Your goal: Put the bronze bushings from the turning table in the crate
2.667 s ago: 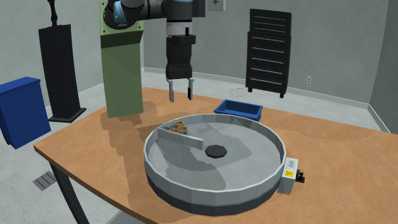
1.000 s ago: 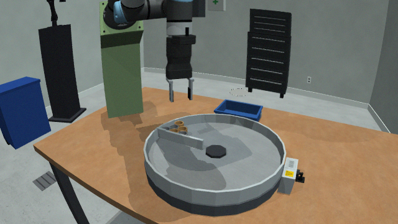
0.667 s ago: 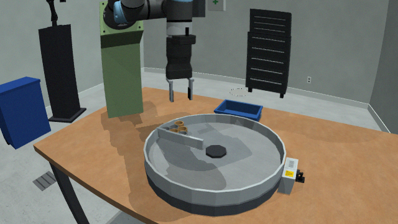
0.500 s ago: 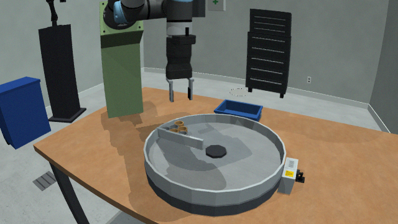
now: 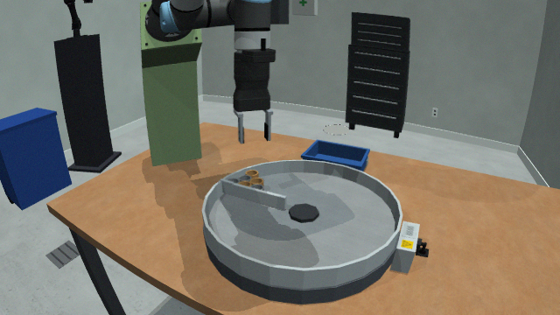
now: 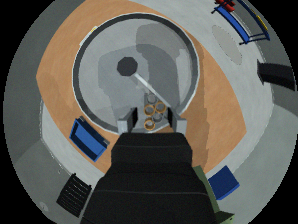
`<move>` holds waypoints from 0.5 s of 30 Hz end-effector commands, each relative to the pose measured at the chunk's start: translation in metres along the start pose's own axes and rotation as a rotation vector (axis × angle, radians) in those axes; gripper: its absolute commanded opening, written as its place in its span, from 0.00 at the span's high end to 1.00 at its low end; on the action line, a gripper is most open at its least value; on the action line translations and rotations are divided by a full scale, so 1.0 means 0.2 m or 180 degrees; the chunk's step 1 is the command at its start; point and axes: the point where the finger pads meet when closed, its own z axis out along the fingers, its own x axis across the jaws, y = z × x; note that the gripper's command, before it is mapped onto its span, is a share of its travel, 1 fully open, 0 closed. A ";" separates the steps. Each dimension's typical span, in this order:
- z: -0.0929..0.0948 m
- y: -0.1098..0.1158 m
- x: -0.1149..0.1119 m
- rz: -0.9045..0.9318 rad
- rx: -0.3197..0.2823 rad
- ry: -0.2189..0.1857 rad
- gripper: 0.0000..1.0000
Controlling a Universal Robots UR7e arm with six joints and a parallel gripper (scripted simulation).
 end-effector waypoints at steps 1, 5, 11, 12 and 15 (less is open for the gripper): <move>0.03 0.01 -0.01 -0.0001 0.0004 -0.0005 0.73; 0.15 0.06 -0.05 -0.0003 0.0011 -0.0019 0.73; 0.15 0.06 -0.05 -0.0003 0.0011 -0.0019 0.73; 0.15 0.06 -0.05 -0.0003 0.0011 -0.0019 0.73; 0.15 0.06 -0.05 -0.0003 0.0011 -0.0019 0.73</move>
